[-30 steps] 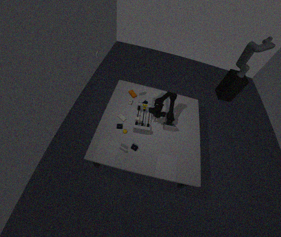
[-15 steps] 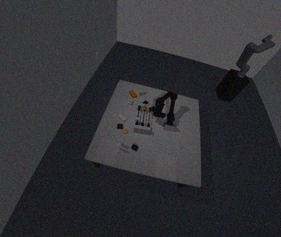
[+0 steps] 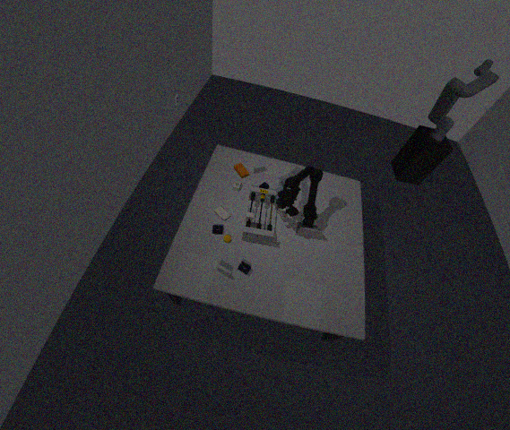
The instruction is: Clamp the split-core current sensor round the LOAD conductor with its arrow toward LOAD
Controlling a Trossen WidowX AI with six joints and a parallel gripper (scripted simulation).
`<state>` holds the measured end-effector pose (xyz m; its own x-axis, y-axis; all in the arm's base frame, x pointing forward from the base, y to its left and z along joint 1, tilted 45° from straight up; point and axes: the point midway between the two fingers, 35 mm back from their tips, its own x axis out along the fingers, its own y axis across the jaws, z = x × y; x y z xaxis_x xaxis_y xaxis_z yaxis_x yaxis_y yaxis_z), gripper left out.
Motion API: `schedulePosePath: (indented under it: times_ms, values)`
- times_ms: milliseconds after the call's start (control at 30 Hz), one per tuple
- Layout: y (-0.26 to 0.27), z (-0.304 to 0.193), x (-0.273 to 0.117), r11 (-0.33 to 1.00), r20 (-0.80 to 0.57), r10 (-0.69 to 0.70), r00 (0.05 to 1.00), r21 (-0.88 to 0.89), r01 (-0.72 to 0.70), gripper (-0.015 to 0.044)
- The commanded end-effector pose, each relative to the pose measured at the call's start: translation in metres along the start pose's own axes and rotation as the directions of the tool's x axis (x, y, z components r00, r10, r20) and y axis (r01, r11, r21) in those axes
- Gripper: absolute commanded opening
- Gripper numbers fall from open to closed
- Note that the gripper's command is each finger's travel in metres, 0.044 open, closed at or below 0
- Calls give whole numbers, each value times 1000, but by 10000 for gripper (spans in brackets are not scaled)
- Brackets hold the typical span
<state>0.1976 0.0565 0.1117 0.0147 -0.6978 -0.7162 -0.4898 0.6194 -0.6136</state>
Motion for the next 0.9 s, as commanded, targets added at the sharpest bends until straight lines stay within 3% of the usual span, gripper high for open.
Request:
schedulePosePath:
  times_ms: [0,400,867]
  values:
    - [-1,1,-2,991,16,-12,1000,136,10,0]
    - [-1,1,-6,856,46,-31,998,516,3,0]
    - [-2,2,-11,527,81,-52,995,849,-42,0]
